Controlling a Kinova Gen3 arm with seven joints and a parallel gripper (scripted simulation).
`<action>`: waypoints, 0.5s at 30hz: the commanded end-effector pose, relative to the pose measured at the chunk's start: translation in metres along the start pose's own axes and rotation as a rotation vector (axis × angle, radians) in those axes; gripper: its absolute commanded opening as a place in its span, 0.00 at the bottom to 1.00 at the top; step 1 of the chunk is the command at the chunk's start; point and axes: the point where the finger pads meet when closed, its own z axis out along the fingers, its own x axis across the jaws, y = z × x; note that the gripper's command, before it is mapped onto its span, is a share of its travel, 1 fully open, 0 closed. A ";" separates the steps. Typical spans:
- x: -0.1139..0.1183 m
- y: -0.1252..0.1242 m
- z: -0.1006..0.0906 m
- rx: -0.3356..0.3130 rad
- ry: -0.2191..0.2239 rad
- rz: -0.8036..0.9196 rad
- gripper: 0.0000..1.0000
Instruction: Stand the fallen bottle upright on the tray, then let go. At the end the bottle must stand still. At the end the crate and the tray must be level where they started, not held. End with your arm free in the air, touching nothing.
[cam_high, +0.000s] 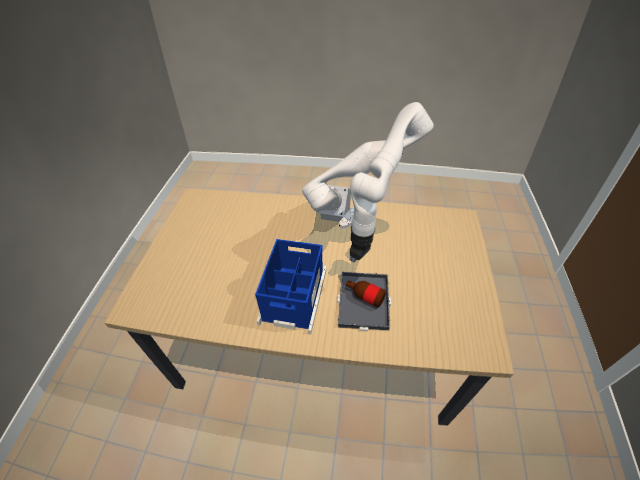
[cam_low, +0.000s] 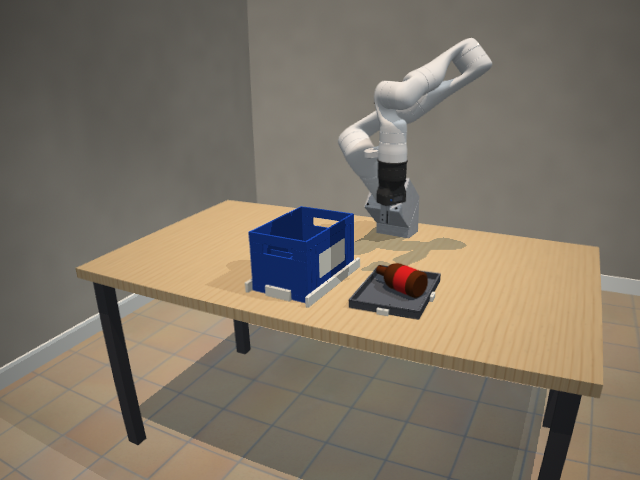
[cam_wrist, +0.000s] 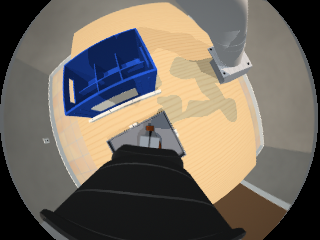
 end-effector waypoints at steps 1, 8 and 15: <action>-0.002 0.007 -0.001 -0.019 -0.004 -0.052 0.00; -0.002 0.010 -0.001 -0.025 -0.007 -0.113 0.00; -0.002 0.011 -0.001 -0.026 -0.008 -0.128 0.00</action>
